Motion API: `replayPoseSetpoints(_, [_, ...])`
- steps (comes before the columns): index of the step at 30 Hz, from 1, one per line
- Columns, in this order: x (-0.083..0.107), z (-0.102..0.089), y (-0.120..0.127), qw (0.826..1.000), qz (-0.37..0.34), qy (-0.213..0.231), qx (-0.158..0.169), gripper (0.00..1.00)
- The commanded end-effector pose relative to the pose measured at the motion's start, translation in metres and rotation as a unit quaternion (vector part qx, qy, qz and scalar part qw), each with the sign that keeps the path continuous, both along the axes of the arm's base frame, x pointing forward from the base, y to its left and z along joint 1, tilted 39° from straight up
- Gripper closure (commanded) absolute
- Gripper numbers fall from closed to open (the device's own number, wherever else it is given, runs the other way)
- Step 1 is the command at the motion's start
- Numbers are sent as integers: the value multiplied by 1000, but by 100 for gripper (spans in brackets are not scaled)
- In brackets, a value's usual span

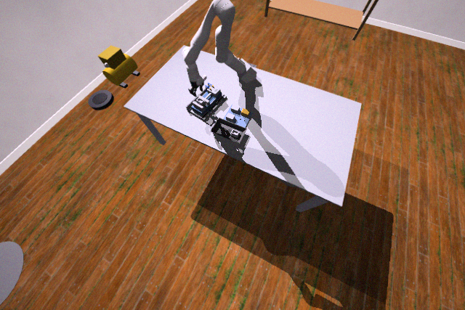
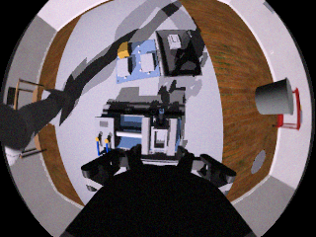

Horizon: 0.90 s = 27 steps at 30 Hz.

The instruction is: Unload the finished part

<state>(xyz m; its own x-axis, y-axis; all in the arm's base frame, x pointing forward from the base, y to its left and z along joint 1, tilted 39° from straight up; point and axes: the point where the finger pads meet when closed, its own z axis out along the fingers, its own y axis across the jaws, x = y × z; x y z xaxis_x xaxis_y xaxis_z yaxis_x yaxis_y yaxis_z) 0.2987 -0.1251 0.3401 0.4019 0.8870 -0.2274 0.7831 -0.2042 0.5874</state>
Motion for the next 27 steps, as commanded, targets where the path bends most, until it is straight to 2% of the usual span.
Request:
replayPoseSetpoints(1, [0, 0, 0, 1000, 0, 0, 0, 33])
replayPoseSetpoints(15, [3, -5, -3, 1000, 0, 0, 0, 33])
replayPoseSetpoints(27, [13, -20, -11, 1000, 0, 0, 0, 33])
